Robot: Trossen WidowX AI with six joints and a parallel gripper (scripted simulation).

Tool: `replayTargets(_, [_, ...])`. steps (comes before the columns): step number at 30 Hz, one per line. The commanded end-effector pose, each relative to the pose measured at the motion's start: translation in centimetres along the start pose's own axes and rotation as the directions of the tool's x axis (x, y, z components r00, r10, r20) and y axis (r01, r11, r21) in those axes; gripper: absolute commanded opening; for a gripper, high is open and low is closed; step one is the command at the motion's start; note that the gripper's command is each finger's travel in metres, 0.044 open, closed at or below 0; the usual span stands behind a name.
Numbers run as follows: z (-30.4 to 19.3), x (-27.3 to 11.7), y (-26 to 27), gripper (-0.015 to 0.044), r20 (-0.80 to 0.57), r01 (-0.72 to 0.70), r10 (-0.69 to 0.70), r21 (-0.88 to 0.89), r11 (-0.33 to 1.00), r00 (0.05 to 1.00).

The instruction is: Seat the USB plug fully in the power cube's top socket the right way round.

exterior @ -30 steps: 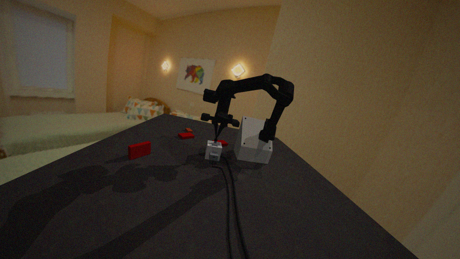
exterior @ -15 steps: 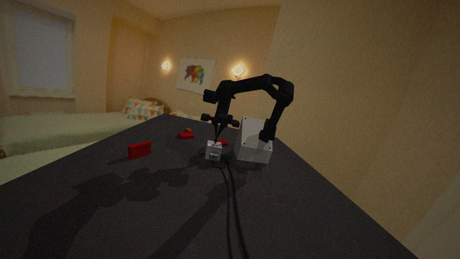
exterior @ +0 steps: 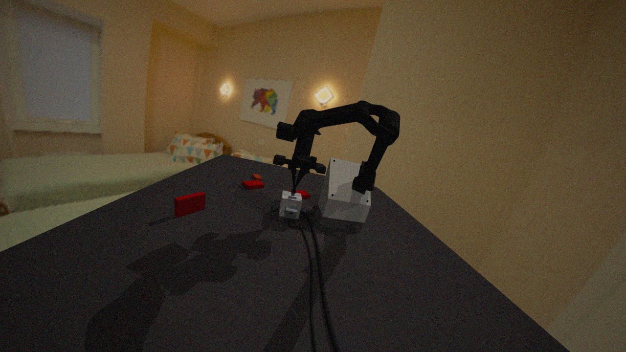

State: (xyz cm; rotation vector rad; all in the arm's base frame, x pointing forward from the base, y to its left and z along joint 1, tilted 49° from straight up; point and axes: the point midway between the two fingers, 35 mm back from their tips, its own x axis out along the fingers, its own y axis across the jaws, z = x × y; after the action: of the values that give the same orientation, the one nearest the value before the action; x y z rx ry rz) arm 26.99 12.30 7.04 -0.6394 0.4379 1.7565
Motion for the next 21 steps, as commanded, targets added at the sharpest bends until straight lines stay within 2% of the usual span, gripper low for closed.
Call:
replayTargets(1, [0.03,0.11,0.03,0.0,0.006,0.0,-0.001,0.007,1.0,1.0])
replayTargets(21, [0.02,0.35,0.03,0.0,0.006,0.0,-0.001,0.007,1.0,1.0])
